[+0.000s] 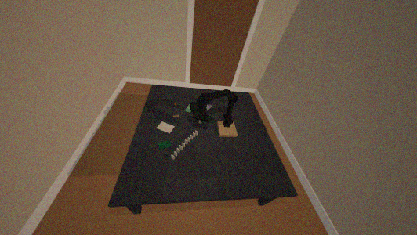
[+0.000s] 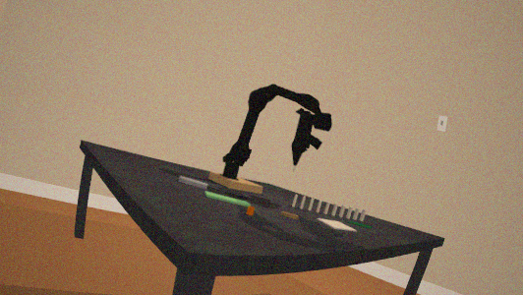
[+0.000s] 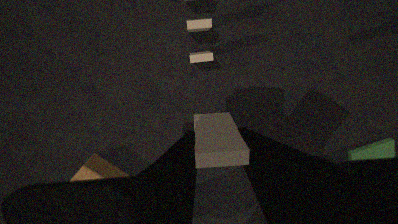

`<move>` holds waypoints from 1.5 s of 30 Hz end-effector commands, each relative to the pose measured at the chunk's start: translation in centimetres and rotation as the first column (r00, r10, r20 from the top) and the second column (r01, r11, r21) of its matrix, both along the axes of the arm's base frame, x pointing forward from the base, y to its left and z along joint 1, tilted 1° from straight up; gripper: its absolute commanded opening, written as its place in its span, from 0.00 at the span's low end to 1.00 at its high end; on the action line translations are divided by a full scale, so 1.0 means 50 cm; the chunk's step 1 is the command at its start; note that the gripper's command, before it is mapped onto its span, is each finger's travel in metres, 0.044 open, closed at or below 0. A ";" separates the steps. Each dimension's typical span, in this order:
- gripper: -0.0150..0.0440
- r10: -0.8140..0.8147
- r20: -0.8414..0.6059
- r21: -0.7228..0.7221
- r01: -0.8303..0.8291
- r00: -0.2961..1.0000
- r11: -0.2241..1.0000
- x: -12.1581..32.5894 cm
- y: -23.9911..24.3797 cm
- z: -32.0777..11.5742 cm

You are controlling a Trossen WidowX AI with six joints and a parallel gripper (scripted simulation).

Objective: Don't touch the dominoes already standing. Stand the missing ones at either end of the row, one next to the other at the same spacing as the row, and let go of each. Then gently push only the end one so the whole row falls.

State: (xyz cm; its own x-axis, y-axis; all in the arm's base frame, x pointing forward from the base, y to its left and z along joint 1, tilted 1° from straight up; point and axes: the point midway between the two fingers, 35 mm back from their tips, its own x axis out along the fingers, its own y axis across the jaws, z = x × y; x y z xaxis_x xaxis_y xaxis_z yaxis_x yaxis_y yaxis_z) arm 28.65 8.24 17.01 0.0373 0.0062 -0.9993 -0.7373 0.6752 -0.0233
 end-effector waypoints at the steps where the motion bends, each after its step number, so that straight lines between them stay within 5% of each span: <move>1: 0.44 0.029 0.001 -0.001 -0.029 1.000 1.000 0.000 0.003 0.002; 30: 0.44 0.029 0.001 -0.001 -0.029 1.000 1.000 0.011 0.005 -0.254; 43: 0.44 0.029 0.001 -0.001 -0.029 1.000 1.000 0.010 0.005 -0.260; 45: 0.52 0.029 0.001 -0.001 -0.029 1.000 1.000 0.010 0.005 -0.260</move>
